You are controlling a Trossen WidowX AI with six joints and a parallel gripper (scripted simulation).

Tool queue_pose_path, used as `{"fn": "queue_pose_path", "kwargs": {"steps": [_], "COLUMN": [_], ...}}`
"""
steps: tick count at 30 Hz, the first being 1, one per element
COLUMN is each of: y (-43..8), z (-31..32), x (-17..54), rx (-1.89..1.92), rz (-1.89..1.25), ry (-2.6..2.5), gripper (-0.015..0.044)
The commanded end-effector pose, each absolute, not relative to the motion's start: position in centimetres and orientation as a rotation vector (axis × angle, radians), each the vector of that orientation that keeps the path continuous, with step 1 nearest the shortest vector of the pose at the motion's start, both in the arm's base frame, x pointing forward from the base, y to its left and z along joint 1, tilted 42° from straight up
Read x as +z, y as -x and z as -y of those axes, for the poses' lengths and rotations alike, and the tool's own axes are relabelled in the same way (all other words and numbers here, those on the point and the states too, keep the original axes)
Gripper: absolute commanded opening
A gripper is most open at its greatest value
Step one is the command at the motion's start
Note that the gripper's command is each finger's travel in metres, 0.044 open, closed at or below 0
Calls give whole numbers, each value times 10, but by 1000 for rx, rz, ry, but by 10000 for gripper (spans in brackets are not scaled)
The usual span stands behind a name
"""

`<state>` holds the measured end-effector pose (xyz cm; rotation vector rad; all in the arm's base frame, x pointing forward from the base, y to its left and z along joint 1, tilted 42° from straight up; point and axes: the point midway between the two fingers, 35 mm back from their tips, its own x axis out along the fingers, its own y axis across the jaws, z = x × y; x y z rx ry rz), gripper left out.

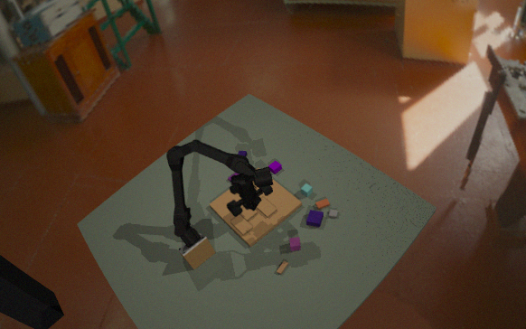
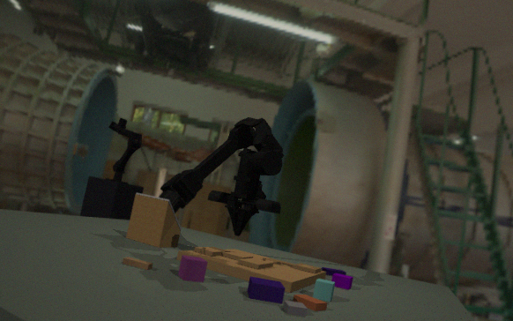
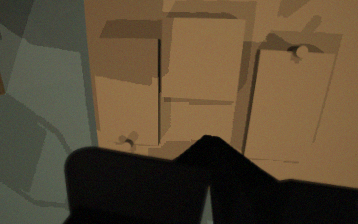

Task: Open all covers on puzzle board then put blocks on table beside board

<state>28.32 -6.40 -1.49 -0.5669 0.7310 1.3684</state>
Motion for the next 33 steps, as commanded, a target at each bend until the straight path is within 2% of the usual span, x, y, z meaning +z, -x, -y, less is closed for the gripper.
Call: {"fn": "queue_pose_path", "kwargs": {"steps": [1, 33], "y": [-274, -275], "z": [66, 60], "x": [-19, -26], "rx": [1408, 1407], "rz": [-678, -678], "ry": [634, 635], "gripper": [0, 0]}}
